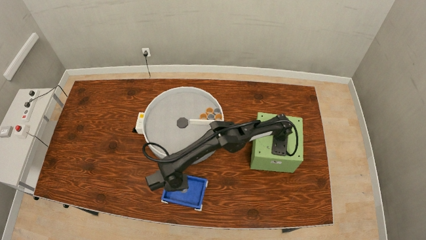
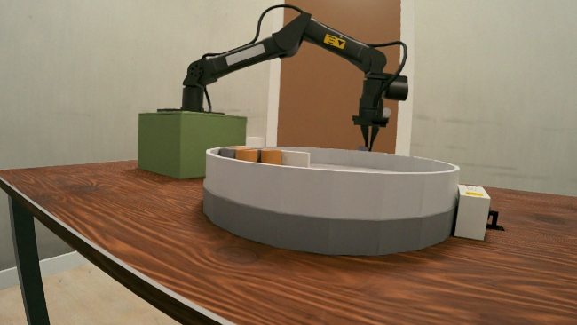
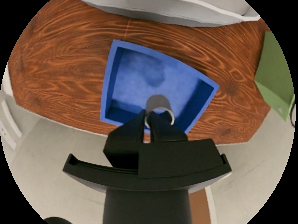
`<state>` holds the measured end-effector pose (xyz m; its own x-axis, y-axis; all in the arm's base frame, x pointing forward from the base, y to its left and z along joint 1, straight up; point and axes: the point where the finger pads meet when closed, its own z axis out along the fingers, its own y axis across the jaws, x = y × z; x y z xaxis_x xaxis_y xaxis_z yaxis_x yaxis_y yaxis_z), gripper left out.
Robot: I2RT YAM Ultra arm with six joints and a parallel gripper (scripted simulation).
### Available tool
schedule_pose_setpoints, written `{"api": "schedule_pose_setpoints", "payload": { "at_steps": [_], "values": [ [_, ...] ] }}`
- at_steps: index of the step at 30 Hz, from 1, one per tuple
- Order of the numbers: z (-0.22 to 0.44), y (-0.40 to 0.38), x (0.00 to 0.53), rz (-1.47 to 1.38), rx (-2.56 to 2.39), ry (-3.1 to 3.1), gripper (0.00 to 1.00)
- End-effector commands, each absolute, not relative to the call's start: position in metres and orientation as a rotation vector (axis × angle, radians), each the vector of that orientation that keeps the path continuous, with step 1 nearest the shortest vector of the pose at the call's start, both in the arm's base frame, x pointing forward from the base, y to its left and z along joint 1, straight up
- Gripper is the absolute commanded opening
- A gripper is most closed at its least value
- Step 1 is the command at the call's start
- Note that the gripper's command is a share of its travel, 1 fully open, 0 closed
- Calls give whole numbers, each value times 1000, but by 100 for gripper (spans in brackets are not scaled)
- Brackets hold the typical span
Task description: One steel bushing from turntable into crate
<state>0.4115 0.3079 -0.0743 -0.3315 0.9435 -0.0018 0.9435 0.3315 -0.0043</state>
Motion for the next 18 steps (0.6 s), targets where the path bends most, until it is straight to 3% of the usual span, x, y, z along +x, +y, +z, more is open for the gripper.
{"api": "schedule_pose_setpoints", "payload": {
  "at_steps": [1, 18],
  "values": [
    [-58, 311, 420, -36, -1819, -2578, 0],
    [-49, 318, 423, -101, -1824, -2588, 0]
  ]
}}
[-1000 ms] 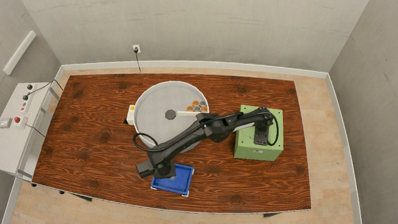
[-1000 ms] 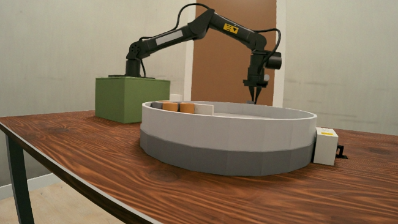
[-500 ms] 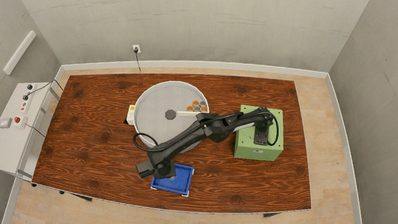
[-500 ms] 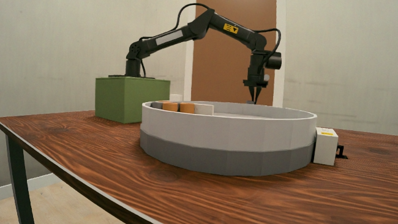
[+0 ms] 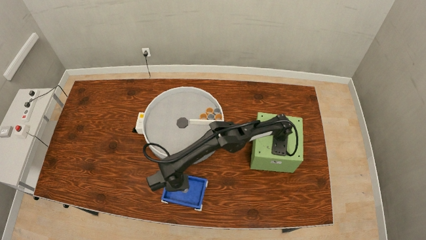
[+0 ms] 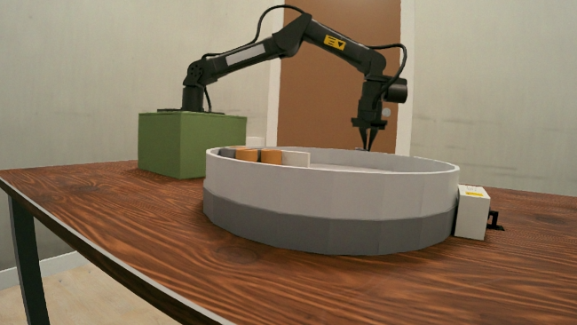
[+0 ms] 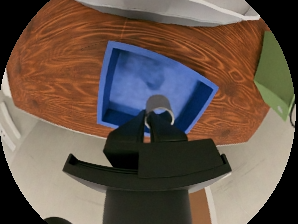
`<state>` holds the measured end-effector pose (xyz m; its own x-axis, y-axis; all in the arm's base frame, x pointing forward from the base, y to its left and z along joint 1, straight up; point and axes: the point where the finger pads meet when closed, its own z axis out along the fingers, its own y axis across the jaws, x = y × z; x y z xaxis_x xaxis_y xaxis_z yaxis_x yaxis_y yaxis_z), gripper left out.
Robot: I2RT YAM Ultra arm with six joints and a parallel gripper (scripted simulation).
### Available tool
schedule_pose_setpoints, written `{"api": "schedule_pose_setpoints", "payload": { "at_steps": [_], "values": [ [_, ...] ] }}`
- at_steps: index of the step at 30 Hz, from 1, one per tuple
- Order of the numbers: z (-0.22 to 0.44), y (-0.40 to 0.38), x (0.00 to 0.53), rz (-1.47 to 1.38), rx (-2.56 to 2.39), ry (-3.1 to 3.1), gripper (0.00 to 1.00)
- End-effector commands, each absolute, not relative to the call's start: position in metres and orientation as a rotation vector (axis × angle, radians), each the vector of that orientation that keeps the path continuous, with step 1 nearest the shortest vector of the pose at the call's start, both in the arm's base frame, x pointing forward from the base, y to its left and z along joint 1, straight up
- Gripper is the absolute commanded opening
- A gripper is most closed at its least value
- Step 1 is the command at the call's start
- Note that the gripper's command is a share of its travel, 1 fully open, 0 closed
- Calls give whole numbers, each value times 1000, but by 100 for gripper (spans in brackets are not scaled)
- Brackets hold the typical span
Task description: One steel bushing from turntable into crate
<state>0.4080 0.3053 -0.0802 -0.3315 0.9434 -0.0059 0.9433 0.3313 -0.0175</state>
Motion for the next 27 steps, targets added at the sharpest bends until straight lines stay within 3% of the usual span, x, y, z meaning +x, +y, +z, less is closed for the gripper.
{"api": "schedule_pose_setpoints", "payload": {
  "at_steps": [1, 27],
  "values": [
    [-49, 318, 423, -101, -1824, -2588, 0],
    [-49, 316, 420, -79, -1821, -2585, 0]
  ]
}}
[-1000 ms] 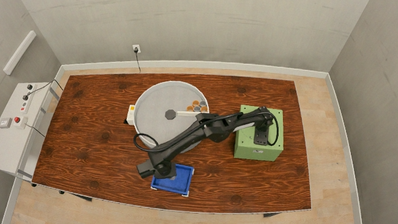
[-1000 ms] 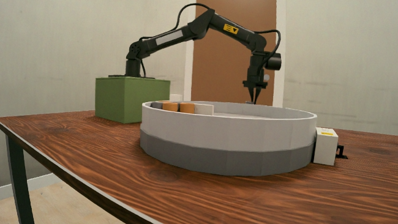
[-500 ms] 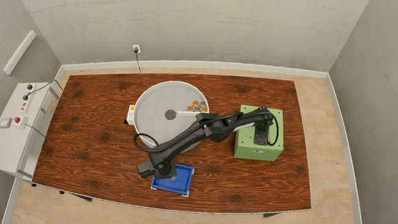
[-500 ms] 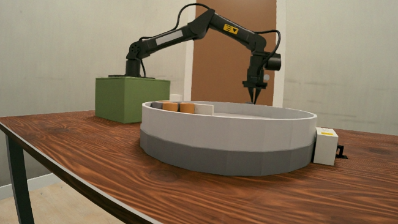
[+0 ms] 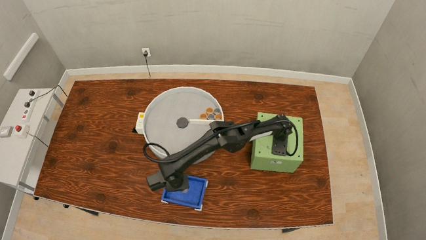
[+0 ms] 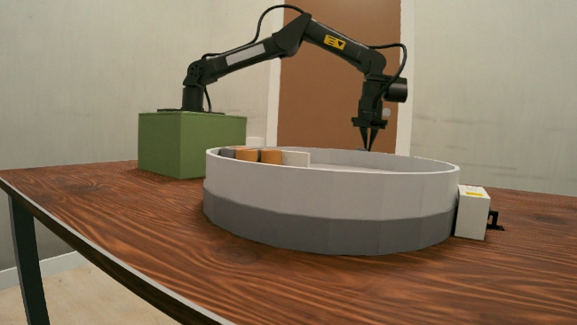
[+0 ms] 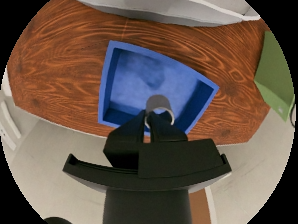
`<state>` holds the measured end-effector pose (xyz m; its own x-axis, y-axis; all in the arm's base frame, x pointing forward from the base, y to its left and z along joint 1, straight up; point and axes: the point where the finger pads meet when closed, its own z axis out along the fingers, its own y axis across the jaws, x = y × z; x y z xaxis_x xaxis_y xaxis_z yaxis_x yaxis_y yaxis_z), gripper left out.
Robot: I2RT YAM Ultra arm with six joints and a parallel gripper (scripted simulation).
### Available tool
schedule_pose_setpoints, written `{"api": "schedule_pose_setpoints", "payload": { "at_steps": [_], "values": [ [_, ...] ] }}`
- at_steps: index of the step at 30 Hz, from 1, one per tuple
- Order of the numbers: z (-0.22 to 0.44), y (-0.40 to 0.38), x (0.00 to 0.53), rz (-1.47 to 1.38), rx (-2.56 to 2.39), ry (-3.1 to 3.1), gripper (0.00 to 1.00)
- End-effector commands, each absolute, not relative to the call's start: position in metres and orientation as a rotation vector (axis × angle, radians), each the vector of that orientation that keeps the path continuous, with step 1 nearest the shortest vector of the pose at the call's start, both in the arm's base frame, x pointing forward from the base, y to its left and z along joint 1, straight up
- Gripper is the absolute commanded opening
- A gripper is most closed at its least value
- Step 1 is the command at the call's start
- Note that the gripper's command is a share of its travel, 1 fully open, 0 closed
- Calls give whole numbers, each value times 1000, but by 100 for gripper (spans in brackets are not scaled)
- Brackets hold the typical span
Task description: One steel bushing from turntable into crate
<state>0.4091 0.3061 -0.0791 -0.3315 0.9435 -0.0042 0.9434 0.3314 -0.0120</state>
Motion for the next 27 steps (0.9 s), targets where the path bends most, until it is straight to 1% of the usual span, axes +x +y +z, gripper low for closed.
{"api": "schedule_pose_setpoints", "payload": {
  "at_steps": [1, 14, 23, 26, 27],
  "values": [
    [-49, 316, 420, -79, -1821, -2585, 0],
    [-52, 318, 422, -97, -1823, -2588, 0],
    [-89, 310, 410, 2, -1812, -2573, 0],
    [-89, 311, 411, -6, -1813, -2575, 0],
    [-66, 321, 424, -110, -1824, -2590, 0]
  ]
}}
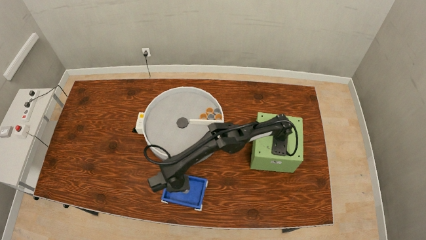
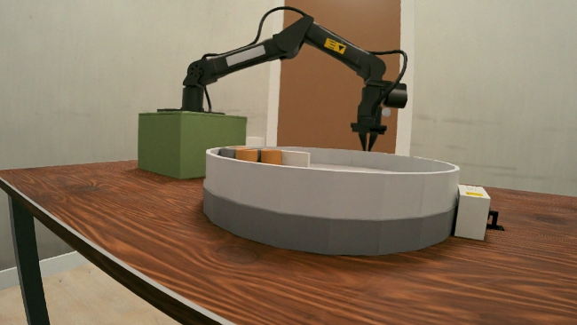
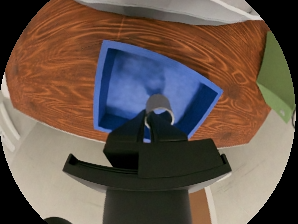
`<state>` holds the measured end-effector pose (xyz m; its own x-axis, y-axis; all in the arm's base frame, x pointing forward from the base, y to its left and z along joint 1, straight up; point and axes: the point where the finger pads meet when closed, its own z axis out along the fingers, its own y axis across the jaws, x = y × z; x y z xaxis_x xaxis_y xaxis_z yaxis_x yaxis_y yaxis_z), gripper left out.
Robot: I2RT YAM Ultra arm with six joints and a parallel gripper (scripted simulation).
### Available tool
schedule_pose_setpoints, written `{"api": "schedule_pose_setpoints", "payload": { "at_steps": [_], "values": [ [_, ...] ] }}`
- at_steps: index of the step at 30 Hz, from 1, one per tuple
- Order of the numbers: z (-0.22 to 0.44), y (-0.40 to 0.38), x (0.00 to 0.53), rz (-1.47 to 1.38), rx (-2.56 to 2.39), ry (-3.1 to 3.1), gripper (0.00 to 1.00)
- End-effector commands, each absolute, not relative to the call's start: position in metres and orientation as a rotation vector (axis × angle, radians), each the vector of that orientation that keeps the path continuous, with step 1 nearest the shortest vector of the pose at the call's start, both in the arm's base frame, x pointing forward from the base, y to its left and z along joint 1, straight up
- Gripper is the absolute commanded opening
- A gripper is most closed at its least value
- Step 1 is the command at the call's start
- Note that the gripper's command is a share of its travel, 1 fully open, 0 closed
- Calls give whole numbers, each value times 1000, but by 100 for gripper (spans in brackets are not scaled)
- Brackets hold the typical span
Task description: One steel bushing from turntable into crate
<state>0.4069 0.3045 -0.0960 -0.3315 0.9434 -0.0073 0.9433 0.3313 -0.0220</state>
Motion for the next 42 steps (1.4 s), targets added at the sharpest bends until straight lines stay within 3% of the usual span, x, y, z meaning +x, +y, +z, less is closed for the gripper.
{"api": "schedule_pose_setpoints", "payload": {
  "at_steps": [1, 8, 12, 42],
  "values": [
    [-68, 321, 424, -110, -1824, -2590, 0],
    [-107, 312, 410, -2, -1811, -2574, 0],
    [-88, 321, 422, -92, -1821, -2588, 0],
    [-105, 316, 414, -34, -1815, -2580, 0]
  ]
}}
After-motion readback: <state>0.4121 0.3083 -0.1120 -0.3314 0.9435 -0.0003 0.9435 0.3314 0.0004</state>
